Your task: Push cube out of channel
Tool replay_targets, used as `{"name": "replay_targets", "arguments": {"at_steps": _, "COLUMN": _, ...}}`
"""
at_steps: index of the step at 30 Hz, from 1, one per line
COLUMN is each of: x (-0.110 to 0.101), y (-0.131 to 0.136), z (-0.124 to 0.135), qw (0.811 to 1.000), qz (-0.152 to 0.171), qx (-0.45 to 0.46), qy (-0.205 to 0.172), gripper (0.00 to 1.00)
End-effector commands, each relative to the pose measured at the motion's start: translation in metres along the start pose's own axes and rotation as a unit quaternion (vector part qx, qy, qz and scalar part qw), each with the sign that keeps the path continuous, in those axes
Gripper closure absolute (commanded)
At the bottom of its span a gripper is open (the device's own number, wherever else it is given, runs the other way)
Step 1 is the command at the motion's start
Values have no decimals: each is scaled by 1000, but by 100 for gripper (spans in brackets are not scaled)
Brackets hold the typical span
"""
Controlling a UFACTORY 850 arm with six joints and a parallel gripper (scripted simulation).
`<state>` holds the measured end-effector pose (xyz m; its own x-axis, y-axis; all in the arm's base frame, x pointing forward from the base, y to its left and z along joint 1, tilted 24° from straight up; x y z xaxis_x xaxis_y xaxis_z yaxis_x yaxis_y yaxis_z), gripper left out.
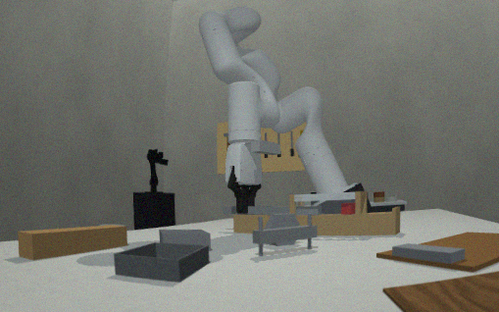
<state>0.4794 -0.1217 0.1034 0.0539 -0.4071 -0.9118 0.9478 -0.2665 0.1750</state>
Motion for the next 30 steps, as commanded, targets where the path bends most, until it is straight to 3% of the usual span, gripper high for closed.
{"name": "replay_targets", "arguments": {"at_steps": 1, "x": 0, "y": 0, "z": -10, "qw": 1000, "qz": 1, "qx": 0, "qy": 0, "gripper": 100}}
{"name": "replay_targets", "arguments": {"at_steps": 30, "x": 0, "y": -5, "z": -84, "qw": 1000, "qz": 1, "qx": 0, "qy": 0, "gripper": 100}}
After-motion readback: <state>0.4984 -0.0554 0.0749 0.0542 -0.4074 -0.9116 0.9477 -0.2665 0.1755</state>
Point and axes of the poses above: the point where the finger pads meet when closed, its own x axis out along the fingers, its own y axis across the jaws, z = x × y, the point moved 3 cm from there along -x, back along the fingers, and after that the axes turned 4 degrees about x, right-handed, at the moved point
